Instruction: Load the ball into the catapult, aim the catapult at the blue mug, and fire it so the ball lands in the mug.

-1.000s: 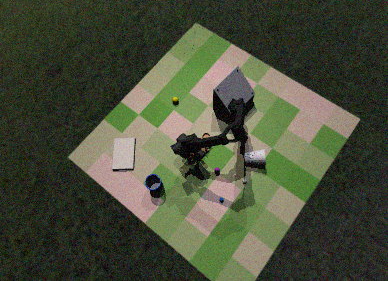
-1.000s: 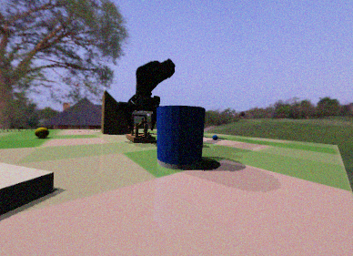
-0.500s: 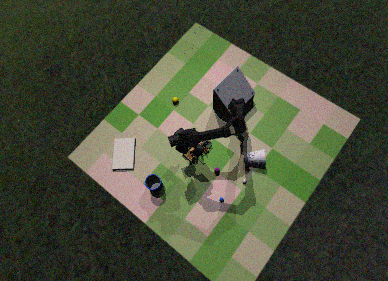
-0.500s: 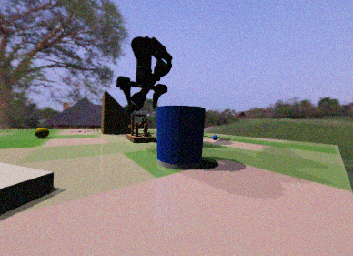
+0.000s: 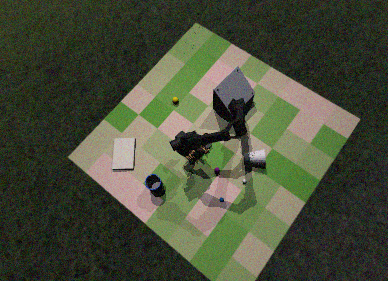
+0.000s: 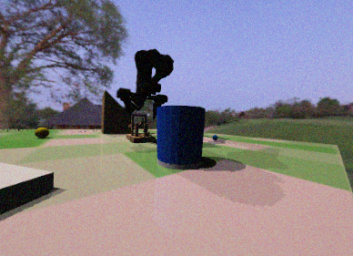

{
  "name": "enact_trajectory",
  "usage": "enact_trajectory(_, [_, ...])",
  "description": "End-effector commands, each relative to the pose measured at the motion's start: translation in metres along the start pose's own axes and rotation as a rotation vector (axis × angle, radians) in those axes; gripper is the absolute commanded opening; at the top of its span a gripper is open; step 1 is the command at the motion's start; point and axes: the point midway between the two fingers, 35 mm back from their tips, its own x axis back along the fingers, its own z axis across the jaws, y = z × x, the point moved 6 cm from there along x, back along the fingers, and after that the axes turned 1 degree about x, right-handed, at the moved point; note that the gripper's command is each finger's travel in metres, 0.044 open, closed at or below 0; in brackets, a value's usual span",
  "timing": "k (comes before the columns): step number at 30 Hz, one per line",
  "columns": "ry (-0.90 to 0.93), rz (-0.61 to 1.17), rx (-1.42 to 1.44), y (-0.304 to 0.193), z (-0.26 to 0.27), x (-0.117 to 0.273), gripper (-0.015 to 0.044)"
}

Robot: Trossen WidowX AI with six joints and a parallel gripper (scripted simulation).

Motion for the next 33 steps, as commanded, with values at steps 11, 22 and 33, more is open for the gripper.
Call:
enact_trajectory(11, [0.006, 0.007, -0.010, -0.002, -0.001, -0.025, 0.0440])
enact_trajectory(22, [0.007, 0.007, -0.010, -0.002, 0.000, -0.043, 0.0440])
enact_trajectory(33, [0.008, 0.007, -0.010, -0.003, 0.000, -0.055, 0.0440])
